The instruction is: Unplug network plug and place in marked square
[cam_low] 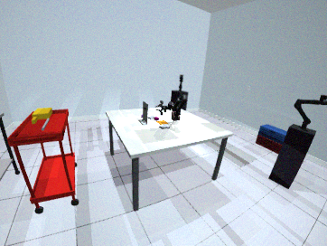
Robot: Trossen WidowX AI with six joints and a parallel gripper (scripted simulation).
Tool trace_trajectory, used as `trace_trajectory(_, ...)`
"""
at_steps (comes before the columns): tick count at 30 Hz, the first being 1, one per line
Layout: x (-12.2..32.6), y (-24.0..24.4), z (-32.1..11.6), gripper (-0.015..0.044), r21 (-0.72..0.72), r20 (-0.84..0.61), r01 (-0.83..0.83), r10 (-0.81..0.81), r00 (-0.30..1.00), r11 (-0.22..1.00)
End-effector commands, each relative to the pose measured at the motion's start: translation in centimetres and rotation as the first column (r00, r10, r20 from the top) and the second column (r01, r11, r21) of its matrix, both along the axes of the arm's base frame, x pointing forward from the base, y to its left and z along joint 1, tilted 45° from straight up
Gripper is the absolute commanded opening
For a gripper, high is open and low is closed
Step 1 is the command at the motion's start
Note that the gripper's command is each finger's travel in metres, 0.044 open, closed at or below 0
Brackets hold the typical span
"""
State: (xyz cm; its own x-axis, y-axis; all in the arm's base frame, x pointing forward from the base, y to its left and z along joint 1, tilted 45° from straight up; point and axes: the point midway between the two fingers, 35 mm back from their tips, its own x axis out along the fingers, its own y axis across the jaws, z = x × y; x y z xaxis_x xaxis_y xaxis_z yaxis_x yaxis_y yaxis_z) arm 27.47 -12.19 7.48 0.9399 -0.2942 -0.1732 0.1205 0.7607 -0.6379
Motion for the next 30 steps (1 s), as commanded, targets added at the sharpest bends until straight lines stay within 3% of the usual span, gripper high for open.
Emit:
trace_trajectory(1, -0.2, -0.1, -0.3, 0.0156, -0.020, -0.010, 0.000, -0.001, 1.000, 1.000)
trace_trajectory(13, 5.2, -0.8, -0.1, 0.0156, -0.086, -0.015, 0.044, -0.045, 0.999, 0.995)
trace_trajectory(30, 7.2, -1.2, -0.1, 0.0156, -0.090, -0.015, 0.046, -0.048, 0.999, 0.995)
